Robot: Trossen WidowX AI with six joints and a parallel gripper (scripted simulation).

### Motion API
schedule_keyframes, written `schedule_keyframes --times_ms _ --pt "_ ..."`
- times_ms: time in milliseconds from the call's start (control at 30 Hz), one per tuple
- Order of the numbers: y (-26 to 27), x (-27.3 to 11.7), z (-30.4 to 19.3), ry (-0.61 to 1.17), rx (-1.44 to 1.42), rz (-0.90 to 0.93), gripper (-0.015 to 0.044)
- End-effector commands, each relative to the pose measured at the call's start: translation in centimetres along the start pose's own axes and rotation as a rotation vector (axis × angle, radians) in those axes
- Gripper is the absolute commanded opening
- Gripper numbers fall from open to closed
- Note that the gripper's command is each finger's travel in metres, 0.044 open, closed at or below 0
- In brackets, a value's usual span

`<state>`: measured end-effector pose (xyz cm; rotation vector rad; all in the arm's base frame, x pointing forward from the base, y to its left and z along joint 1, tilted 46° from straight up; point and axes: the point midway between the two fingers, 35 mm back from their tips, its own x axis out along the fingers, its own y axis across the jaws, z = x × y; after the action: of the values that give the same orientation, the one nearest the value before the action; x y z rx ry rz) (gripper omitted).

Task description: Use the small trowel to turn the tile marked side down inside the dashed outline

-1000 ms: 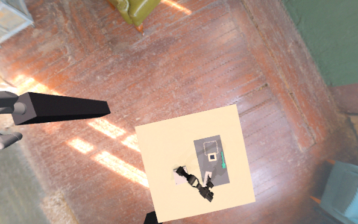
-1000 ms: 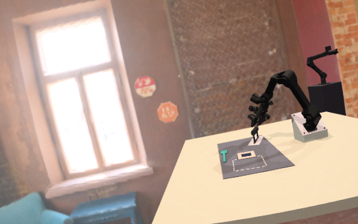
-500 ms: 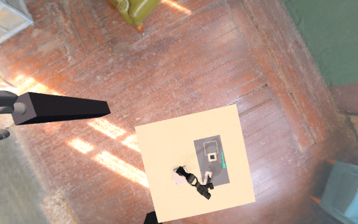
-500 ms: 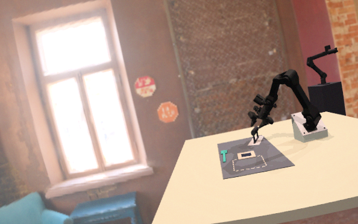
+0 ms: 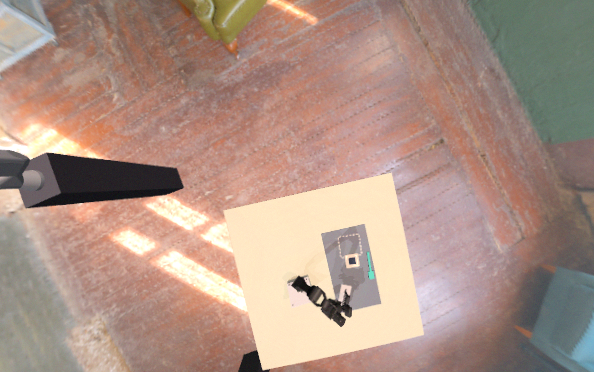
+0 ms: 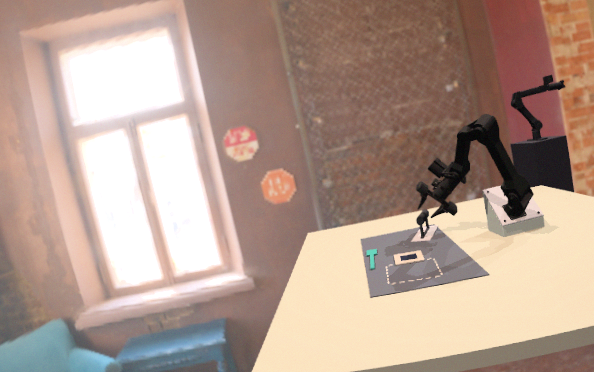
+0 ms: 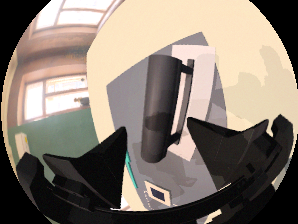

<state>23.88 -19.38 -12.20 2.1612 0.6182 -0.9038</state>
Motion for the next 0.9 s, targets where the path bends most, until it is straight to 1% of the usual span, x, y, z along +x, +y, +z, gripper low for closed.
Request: schedule_keyframes --times_ms 0,167,333,867 --pt "-0.3 -0.4 -0.8 0.017 0.107 0.023 0.0300" --pt "-0.6 -0.6 -1.4 0.031 0.218 0.046 0.0300" --pt "-0.5 -0.4 -1.4 0.031 0.217 0.046 0.0300" --pt "-0.4 2.1 -1.4 0.029 0.210 0.042 0.0300"
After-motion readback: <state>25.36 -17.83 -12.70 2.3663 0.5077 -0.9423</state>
